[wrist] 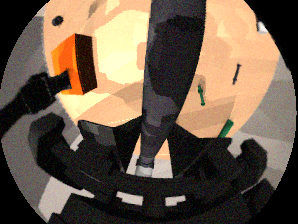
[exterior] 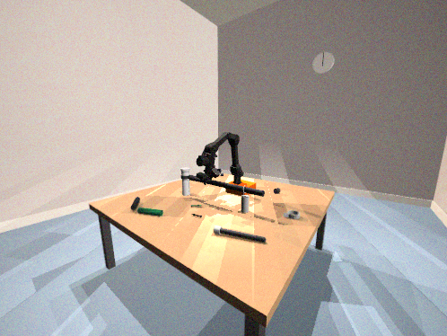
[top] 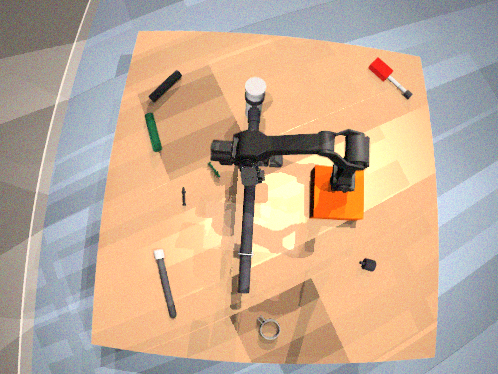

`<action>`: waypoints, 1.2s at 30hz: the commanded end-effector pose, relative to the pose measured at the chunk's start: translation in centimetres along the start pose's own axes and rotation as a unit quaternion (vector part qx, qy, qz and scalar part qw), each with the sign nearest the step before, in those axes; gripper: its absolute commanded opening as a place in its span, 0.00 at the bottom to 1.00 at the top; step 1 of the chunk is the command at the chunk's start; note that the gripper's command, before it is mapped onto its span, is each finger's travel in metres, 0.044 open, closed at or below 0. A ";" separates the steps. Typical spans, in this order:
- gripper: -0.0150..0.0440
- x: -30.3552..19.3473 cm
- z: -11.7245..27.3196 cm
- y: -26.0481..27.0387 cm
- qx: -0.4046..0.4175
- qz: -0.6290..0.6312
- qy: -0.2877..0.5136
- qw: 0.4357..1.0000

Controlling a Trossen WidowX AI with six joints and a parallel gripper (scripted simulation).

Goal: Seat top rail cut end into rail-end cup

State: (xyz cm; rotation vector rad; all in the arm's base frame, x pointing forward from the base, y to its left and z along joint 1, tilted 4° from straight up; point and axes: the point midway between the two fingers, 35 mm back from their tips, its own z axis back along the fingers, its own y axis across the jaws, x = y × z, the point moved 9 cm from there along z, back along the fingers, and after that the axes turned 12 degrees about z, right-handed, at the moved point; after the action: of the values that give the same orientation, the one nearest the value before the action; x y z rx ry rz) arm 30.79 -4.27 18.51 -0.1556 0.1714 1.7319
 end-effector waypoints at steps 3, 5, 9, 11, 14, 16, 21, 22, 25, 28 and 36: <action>0.25 -0.8 0.0 0.1 0.000 0.000 0.005 1.000; 0.25 -1.0 0.0 0.1 0.000 0.000 0.006 1.000; 0.25 -1.3 -0.1 0.2 0.000 0.000 0.006 1.000; 0.25 -1.5 -0.1 0.2 0.000 0.000 0.006 1.000; 0.25 -1.7 -0.1 0.2 0.000 0.000 0.006 1.000; 0.25 -1.9 -0.1 0.3 0.000 0.000 0.006 1.000; 0.25 -2.3 -0.2 0.3 0.000 0.000 0.006 1.000; 0.25 -2.4 -0.2 0.3 0.000 0.000 0.006 1.000; 0.25 -2.7 -0.2 0.4 0.000 0.000 0.006 1.000; 0.25 -2.1 -0.4 0.4 0.003 0.002 -0.001 1.000; 0.25 -2.1 -0.4 0.4 0.003 0.002 -0.001 1.000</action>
State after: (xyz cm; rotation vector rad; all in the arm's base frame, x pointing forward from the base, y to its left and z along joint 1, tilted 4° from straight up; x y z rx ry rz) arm 30.76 -6.57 18.52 -0.1488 0.1765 1.7346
